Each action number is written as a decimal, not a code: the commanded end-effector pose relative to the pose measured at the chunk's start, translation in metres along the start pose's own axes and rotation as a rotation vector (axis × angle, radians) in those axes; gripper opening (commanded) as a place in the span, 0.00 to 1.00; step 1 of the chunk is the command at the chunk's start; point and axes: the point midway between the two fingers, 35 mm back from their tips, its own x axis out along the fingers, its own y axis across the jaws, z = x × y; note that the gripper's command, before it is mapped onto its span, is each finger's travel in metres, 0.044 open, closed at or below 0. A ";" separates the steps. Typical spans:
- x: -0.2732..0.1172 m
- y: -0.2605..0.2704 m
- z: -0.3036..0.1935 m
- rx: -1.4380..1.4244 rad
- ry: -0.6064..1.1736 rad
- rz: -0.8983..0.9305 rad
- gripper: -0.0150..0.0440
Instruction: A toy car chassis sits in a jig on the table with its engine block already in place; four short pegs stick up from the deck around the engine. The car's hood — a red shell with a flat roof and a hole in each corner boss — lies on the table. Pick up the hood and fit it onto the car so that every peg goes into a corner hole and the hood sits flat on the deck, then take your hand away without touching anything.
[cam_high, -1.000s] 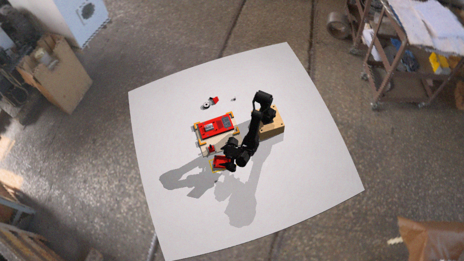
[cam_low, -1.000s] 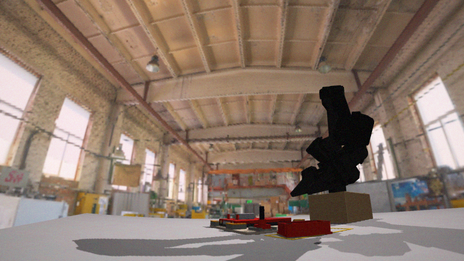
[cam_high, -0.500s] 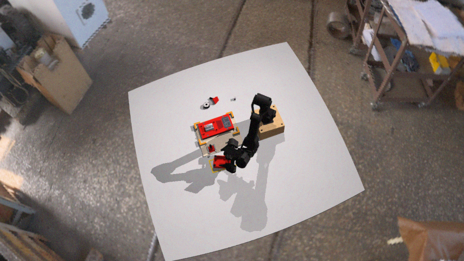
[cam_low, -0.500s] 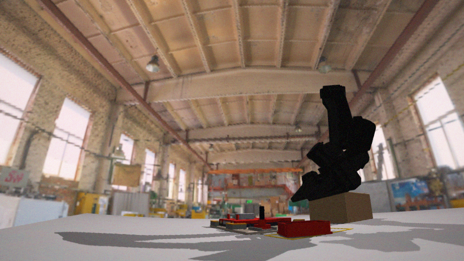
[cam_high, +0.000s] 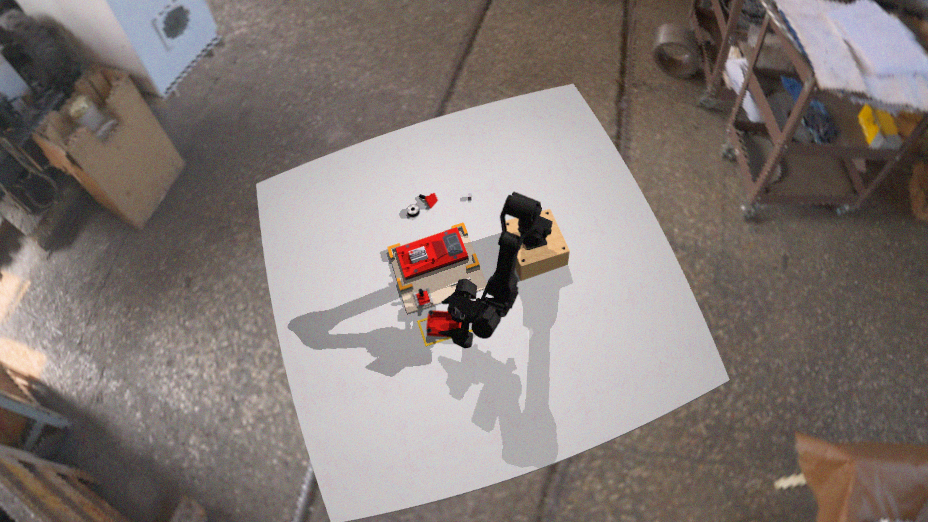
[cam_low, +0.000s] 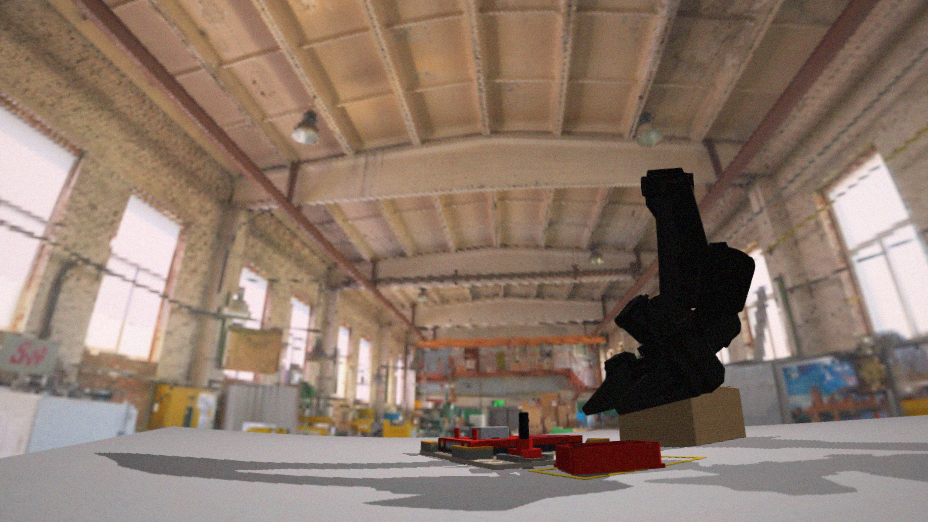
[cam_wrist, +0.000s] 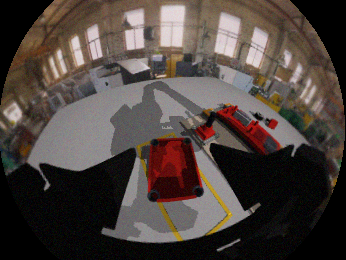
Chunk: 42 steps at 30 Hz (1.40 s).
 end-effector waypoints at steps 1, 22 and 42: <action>0.002 -0.001 -0.003 0.004 -0.004 -0.003 1.00; 0.011 0.000 -0.018 0.009 -0.006 0.001 1.00; 0.016 0.000 -0.027 0.010 -0.007 0.001 1.00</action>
